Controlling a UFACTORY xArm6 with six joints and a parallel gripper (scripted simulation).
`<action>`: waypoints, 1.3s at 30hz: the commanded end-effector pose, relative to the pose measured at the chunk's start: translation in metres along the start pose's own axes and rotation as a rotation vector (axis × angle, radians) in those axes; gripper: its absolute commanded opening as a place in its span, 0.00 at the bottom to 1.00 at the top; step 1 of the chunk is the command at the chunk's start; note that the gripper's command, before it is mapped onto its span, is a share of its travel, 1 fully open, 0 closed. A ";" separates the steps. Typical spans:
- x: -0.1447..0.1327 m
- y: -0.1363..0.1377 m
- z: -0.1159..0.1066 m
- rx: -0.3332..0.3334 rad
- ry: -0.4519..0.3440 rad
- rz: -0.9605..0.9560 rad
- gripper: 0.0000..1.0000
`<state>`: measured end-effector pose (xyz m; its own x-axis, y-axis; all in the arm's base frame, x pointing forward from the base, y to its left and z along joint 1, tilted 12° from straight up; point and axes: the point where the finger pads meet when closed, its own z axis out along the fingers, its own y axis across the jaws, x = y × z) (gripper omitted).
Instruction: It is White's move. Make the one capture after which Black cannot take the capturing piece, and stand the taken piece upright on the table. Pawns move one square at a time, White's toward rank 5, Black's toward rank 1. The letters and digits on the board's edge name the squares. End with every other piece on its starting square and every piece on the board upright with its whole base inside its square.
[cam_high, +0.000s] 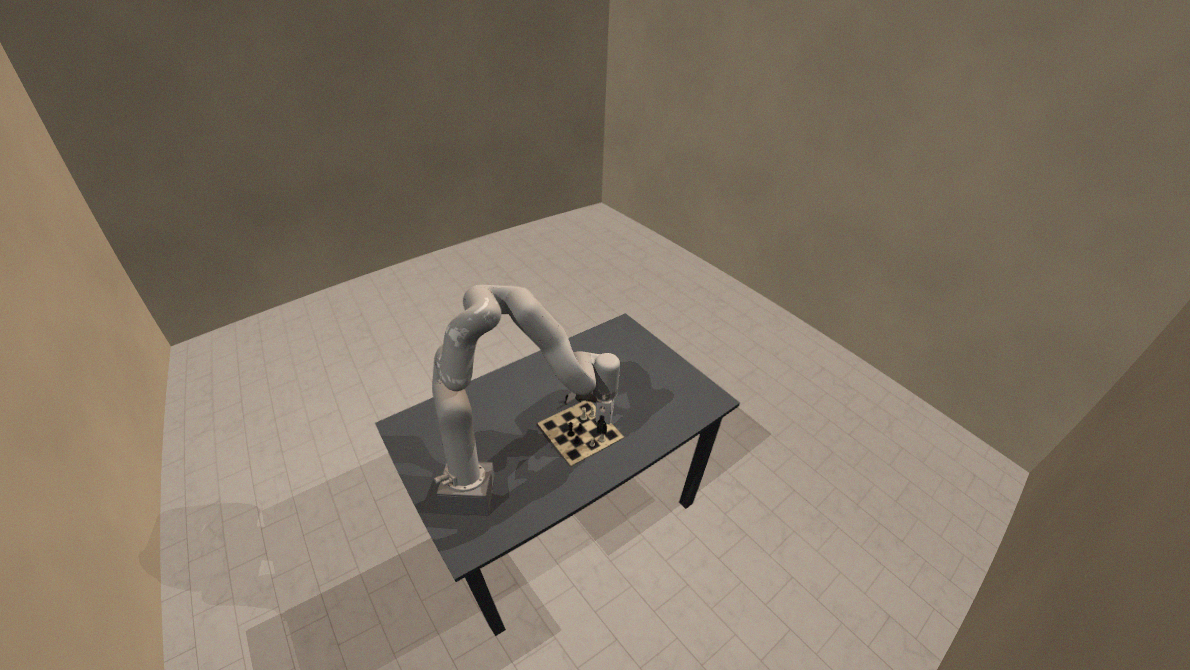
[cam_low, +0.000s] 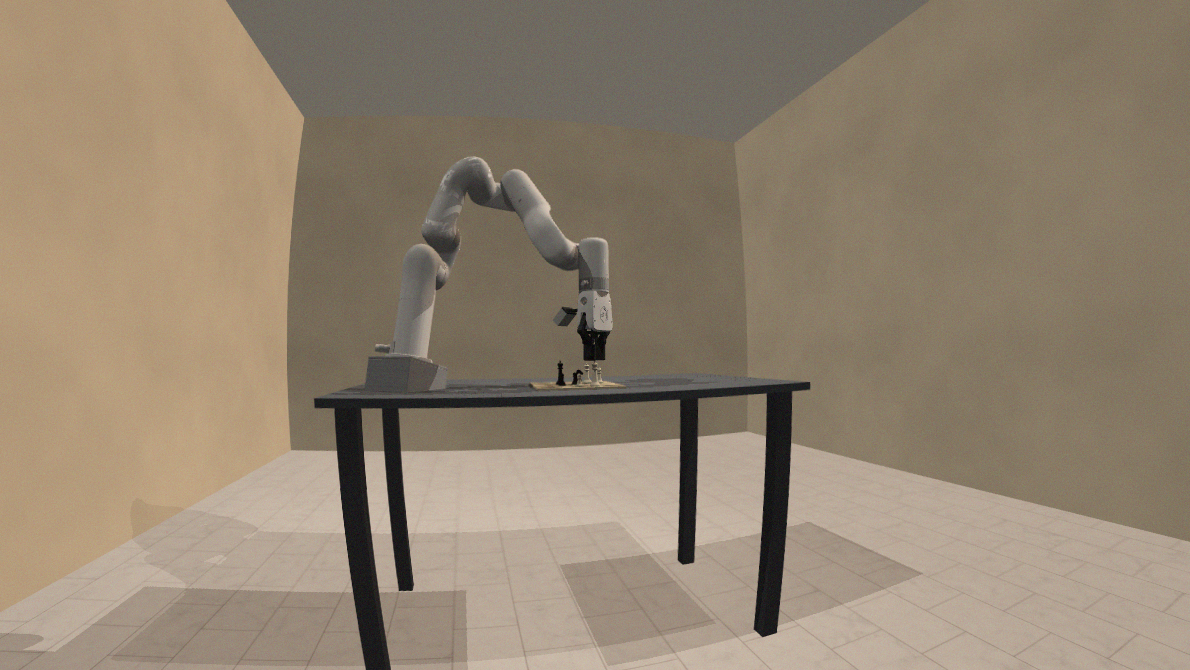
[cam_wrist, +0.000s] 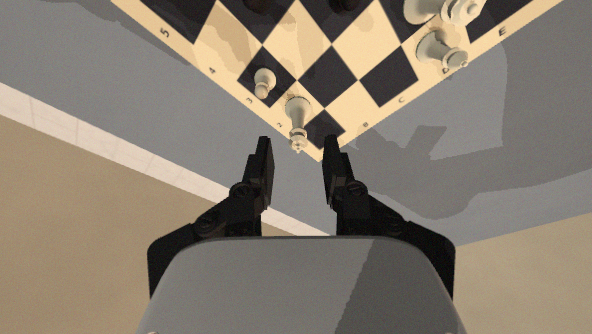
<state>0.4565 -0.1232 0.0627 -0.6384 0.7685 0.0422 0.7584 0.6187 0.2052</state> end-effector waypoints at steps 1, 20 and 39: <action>-0.001 0.001 0.005 -0.002 -0.004 0.000 0.42; -0.002 0.001 0.036 -0.002 -0.004 0.000 0.42; -0.002 0.001 0.036 -0.002 -0.004 0.000 0.42</action>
<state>0.4618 -0.1172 0.0260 -0.6384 0.7686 0.0416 0.7582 0.6187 0.2056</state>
